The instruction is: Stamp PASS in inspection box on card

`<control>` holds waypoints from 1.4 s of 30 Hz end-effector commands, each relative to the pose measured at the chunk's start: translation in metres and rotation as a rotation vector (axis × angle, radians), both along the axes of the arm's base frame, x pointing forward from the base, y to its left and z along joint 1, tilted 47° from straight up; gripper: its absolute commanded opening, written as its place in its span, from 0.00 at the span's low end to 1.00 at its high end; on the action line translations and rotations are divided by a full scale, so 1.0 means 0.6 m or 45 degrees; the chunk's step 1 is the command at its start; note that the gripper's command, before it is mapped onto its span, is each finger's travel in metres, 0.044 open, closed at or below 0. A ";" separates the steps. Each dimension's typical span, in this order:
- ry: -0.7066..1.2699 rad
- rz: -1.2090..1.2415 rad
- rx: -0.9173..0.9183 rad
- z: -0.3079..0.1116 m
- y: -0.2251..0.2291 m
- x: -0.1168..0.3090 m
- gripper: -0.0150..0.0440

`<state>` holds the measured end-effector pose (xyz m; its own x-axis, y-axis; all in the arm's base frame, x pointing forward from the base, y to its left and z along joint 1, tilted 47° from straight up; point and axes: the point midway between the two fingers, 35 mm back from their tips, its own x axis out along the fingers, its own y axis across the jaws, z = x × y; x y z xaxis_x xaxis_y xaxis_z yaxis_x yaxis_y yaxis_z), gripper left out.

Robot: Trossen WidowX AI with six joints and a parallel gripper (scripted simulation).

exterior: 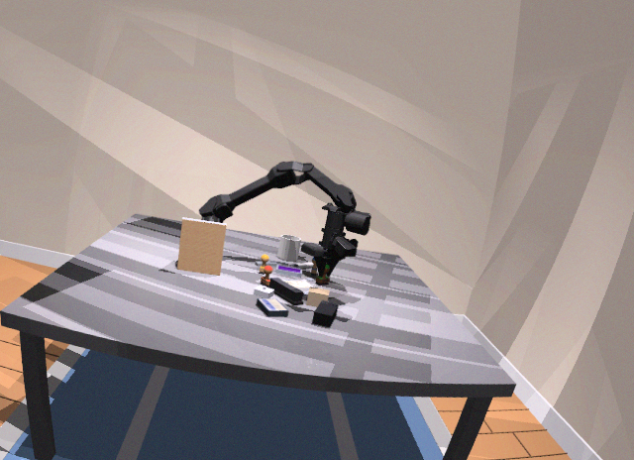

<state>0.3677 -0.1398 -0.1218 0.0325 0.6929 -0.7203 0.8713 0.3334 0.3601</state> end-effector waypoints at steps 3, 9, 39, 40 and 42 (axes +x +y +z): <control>0.003 -0.011 0.008 -0.011 0.011 0.000 0.25; 0.003 -0.011 0.008 -0.022 0.023 0.001 0.25; -0.001 0.001 0.004 -0.052 0.056 0.003 0.70; -0.001 0.001 0.004 -0.052 0.056 0.003 0.70; -0.001 -0.001 0.002 -0.041 0.042 0.005 0.70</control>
